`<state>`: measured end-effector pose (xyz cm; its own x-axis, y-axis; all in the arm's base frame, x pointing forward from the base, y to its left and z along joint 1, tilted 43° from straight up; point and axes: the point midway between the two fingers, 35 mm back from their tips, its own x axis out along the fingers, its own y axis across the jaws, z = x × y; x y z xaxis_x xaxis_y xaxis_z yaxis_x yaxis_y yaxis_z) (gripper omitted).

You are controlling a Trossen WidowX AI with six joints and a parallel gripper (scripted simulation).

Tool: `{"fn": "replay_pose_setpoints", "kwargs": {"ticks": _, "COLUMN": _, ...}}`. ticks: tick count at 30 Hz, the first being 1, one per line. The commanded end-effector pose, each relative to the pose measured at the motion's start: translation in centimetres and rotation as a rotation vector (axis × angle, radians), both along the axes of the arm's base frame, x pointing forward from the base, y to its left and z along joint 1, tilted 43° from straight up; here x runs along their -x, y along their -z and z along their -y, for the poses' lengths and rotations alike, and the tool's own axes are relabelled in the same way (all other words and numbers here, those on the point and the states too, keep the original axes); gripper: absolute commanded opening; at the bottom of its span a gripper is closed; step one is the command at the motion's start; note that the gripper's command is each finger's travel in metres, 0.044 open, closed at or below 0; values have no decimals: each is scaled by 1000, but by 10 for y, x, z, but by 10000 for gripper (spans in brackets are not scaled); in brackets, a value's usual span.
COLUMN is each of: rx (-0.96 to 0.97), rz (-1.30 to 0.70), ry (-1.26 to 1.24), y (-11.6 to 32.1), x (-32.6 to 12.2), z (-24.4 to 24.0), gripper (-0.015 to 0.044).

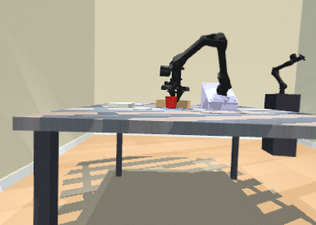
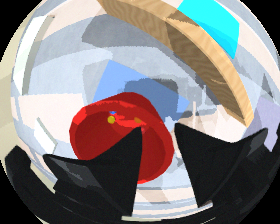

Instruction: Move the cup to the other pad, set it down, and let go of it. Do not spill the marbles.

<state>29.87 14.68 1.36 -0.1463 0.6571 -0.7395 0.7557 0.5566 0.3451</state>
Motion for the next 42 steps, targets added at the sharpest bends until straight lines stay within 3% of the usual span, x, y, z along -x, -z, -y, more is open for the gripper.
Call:
{"fn": "replay_pose_setpoints", "kwargs": {"ticks": 1, "rx": -3, "rz": -9, "ry": 2, "y": 4, "x": 3, "z": -3, "gripper": 148}}
{"fn": "replay_pose_setpoints", "kwargs": {"ticks": 5, "rx": -3, "rz": -9, "ry": 2, "y": 4, "x": 3, "z": -3, "gripper": 148}}
{"fn": "replay_pose_setpoints", "kwargs": {"ticks": 27, "rx": 0, "rz": -4, "ry": 0, "y": 3, "x": 2, "z": -2, "gripper": 1}}
{"fn": "replay_pose_setpoints", "kwargs": {"ticks": 42, "rx": 3, "rz": -6, "ry": 2, "y": -25, "x": -7, "z": 26, "gripper": 0}}
